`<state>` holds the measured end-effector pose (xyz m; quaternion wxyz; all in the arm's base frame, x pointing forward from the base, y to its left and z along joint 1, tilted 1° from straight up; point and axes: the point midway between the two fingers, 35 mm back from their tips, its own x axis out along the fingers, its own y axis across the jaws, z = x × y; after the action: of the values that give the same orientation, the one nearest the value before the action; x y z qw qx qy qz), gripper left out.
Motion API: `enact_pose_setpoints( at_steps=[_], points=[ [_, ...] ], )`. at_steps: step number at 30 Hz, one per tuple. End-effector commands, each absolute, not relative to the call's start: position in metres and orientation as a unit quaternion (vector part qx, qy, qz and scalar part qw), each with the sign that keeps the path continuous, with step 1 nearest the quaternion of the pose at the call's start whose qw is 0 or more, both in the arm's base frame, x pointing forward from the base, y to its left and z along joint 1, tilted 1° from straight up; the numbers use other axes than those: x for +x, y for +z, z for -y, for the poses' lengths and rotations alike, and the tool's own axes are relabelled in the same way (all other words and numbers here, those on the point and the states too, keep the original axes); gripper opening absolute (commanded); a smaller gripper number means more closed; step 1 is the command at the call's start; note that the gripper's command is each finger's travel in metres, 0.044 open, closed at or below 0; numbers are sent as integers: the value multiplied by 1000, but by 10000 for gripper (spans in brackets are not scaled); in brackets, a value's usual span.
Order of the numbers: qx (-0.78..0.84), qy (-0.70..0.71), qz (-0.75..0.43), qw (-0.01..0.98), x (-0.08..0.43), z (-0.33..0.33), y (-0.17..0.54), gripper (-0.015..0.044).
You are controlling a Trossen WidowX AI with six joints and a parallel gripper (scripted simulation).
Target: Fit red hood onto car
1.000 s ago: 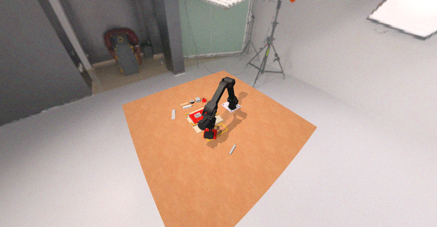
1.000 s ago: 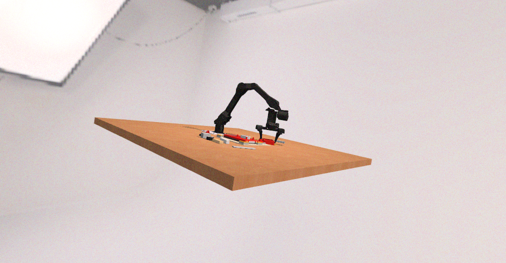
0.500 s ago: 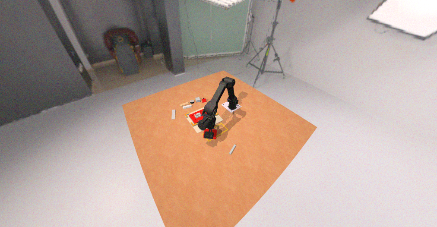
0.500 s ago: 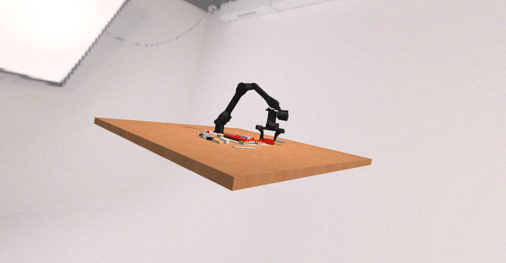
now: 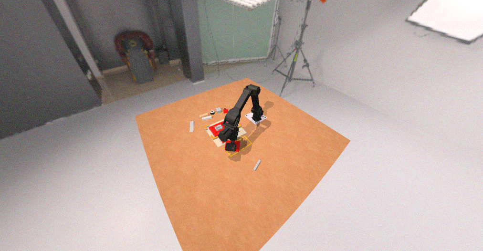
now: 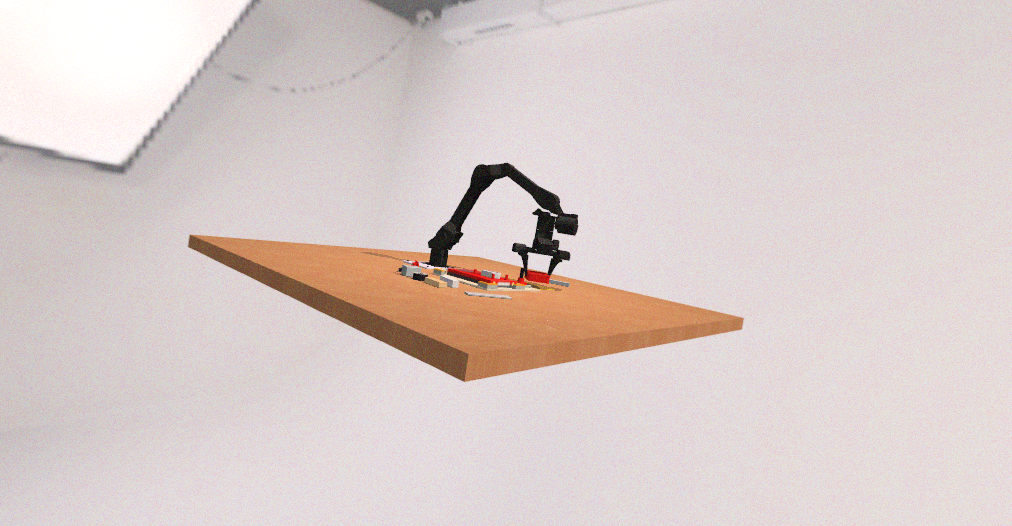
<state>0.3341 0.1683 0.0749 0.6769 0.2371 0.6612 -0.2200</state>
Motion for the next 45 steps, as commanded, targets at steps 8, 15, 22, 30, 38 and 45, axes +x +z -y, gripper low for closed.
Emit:
enact_pose_setpoints(
  at_steps=[8, 15, 22, 30, 38, 45],
  points=[
    [239, -218, -659, 679, 333, -168, 119, 0],
    [239, -218, -659, 679, 332, -168, 141, 0],
    [239, -218, -659, 679, 332, -168, 150, 0],
    [203, -184, -668, 692, 342, -137, 147, 0],
    [157, -143, -678, 704, 349, -98, 148, 0],
    [115, -106, -685, 712, 351, -65, 148, 0]
  ],
)
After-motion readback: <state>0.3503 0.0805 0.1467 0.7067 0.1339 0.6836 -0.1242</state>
